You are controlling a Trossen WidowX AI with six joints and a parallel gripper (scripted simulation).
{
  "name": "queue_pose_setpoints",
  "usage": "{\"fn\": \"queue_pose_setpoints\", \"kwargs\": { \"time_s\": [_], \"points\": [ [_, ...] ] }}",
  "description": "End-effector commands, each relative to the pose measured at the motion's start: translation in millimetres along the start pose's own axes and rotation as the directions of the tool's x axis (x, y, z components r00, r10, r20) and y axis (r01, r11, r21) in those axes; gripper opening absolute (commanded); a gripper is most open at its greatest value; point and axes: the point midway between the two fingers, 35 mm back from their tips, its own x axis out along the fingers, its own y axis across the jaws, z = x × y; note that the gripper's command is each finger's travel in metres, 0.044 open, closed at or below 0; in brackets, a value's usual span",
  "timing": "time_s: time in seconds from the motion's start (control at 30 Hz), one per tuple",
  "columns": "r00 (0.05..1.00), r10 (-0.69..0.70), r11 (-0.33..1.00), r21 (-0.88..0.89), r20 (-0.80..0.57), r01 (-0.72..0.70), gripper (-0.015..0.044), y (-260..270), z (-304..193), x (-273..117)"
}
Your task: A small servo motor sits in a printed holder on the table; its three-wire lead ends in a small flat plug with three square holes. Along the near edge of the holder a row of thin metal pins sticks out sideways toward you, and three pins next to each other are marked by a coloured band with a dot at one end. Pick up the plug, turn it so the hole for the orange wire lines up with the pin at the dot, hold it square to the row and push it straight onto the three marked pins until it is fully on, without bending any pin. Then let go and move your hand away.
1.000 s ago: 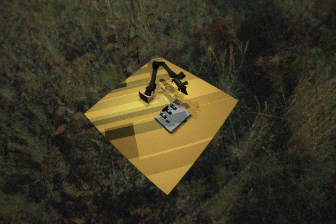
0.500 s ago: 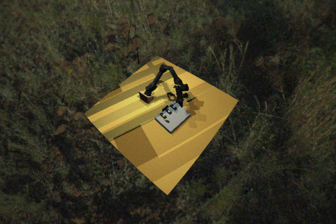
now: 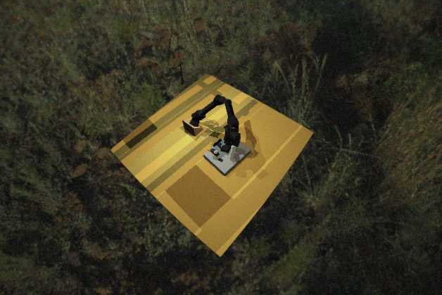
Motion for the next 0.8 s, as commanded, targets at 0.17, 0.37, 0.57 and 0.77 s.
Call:
{"fn": "queue_pose_setpoints", "kwargs": {
  "time_s": [0.17,0.37,0.57,0.77],
  "points": [
    [0.962,0.263,0.957,0.151,-0.073,-0.25,0.0115,-34,-43,34],
    [0.941,0.331,0.93,0.196,-0.071,-0.312,0.0115,-42,-55,42],
    [0.941,0.331,0.929,0.196,-0.071,-0.312,0.0115,-39,-55,51],
    [0.941,0.332,0.929,0.196,-0.07,-0.313,0.0115,-34,-56,66]
  ]
}}
